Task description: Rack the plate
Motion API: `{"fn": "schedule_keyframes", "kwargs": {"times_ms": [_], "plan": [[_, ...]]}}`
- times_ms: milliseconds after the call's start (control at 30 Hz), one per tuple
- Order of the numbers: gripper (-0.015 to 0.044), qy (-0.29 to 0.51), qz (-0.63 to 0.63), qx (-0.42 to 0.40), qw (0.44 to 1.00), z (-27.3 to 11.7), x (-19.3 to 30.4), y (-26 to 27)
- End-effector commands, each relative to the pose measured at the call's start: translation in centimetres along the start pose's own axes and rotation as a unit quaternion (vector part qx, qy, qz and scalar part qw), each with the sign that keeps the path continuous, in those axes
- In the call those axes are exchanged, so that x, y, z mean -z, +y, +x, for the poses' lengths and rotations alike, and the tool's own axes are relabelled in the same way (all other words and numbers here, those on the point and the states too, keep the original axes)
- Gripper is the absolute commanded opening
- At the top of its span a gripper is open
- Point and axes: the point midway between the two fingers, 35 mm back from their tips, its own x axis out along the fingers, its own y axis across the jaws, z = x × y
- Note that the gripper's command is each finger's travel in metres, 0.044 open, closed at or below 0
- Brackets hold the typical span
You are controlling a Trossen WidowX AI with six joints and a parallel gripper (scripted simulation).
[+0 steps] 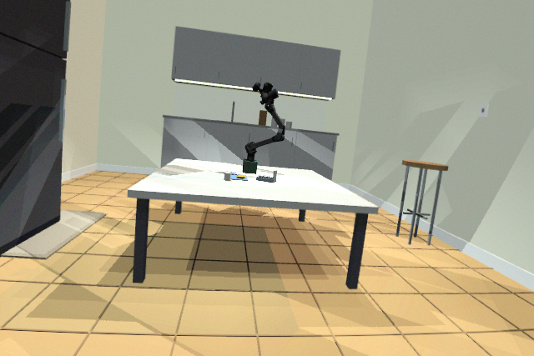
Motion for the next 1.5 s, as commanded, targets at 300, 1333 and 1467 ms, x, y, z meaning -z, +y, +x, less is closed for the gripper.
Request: {"fn": "schedule_keyframes", "kwargs": {"times_ms": [300, 1333, 1467], "plan": [[0.04, 0.104, -0.01, -0.185, 0.977, 1.5, 6.8, 9.9], [0.04, 0.274, -0.078, -0.609, 0.74, -15.2, 16.9, 30.3], [0.04, 0.285, -0.091, -0.656, 0.693, -18.9, 17.4, 31.6]]}}
